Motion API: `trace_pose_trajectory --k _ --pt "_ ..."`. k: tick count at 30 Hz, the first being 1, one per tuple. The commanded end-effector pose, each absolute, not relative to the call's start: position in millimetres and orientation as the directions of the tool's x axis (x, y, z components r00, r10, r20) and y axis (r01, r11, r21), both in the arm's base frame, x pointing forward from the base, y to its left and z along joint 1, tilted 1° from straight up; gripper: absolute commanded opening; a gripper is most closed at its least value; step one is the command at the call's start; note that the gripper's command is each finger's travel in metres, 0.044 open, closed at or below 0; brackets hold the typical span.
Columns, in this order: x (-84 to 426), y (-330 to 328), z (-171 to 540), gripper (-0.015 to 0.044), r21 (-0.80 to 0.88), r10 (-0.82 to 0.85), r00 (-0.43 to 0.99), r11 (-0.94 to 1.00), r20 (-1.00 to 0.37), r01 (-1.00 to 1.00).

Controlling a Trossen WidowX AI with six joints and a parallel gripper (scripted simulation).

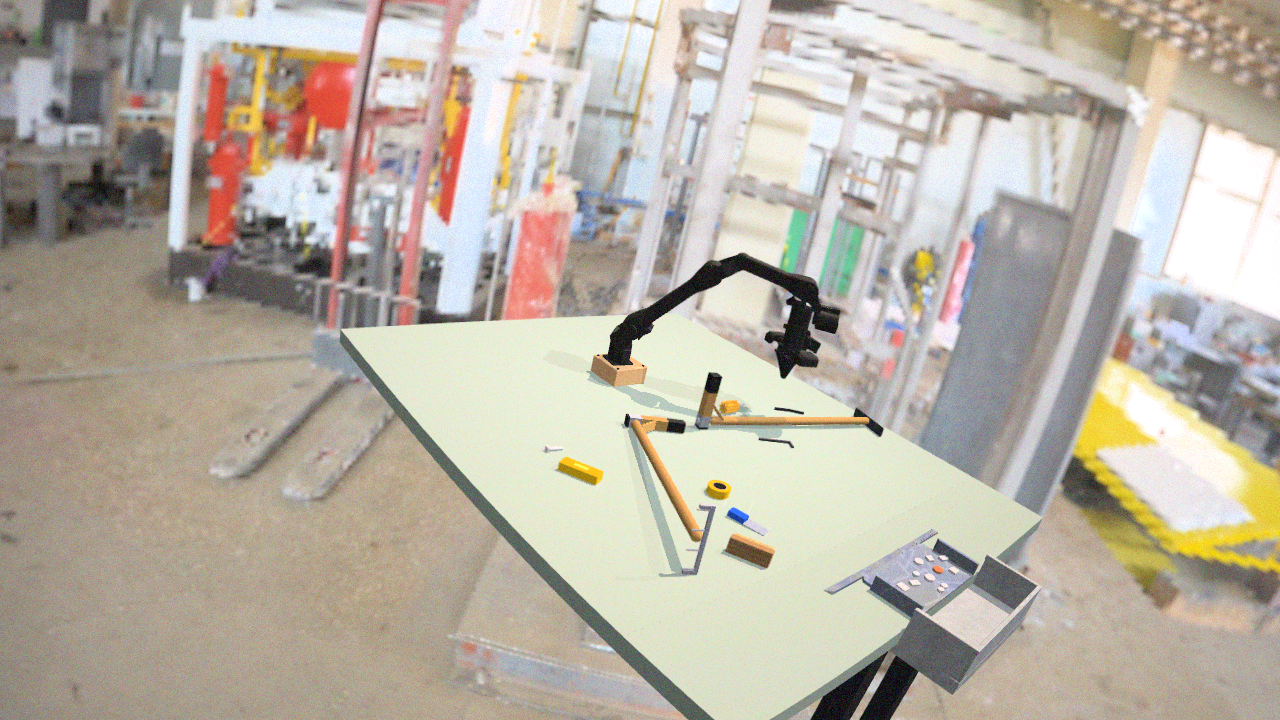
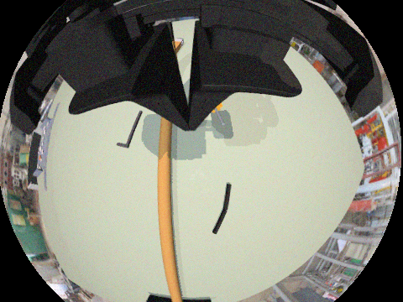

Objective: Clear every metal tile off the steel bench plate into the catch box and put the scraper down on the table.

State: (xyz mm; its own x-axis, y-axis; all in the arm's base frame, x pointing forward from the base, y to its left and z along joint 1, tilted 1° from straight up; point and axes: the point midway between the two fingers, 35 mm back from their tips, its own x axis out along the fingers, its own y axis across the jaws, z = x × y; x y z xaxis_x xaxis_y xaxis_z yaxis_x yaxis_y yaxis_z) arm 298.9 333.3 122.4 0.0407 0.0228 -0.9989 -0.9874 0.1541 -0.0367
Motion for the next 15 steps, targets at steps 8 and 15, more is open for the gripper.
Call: trace_pose_trajectory --k 8,15 --pt "303.0 334.5 98.0 0.0 -0.04 0.016 0.043 0.153 -0.999 -0.987" --pt "304.5 335.6 81.5 0.0 -0.04 0.016 0.043 0.153 -0.999 -0.987"
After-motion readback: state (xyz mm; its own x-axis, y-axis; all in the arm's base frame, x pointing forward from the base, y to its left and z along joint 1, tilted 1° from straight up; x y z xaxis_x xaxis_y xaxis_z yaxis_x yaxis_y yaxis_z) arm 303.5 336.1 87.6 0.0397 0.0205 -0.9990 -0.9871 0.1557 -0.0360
